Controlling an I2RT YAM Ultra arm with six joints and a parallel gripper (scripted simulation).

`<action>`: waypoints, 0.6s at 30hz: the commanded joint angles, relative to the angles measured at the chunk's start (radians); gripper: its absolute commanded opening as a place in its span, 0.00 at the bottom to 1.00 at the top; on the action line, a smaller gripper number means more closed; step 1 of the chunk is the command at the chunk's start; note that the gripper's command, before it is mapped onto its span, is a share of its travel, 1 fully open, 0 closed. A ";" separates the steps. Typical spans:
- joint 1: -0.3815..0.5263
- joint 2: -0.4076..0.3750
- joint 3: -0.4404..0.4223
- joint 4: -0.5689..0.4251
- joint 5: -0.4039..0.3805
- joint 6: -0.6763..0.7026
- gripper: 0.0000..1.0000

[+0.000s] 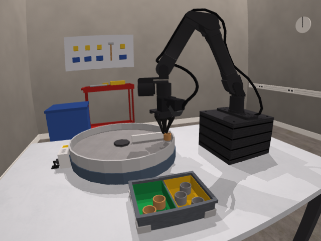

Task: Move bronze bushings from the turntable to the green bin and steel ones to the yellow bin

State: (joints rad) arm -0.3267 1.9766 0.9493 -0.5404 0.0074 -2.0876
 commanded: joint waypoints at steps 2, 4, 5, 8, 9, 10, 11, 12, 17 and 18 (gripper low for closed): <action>-0.003 -0.009 -0.007 0.007 -0.015 -0.007 0.12; -0.004 0.016 -0.022 0.021 -0.015 -0.006 0.12; -0.005 0.020 -0.025 0.028 -0.015 -0.006 0.12; -0.008 0.034 -0.023 0.047 -0.015 -0.006 0.12; -0.008 0.038 -0.019 0.052 -0.015 -0.006 0.12; -0.008 0.040 -0.020 0.053 -0.015 -0.006 0.12; -0.008 0.040 -0.021 0.054 -0.015 -0.006 0.12; -0.008 0.040 -0.021 0.054 -0.015 -0.006 0.12; -0.008 0.006 -0.020 0.039 -0.015 -0.007 0.12; -0.008 0.006 -0.020 0.039 -0.015 -0.007 0.12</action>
State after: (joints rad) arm -0.3267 2.0121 0.9390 -0.4976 0.0074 -2.0876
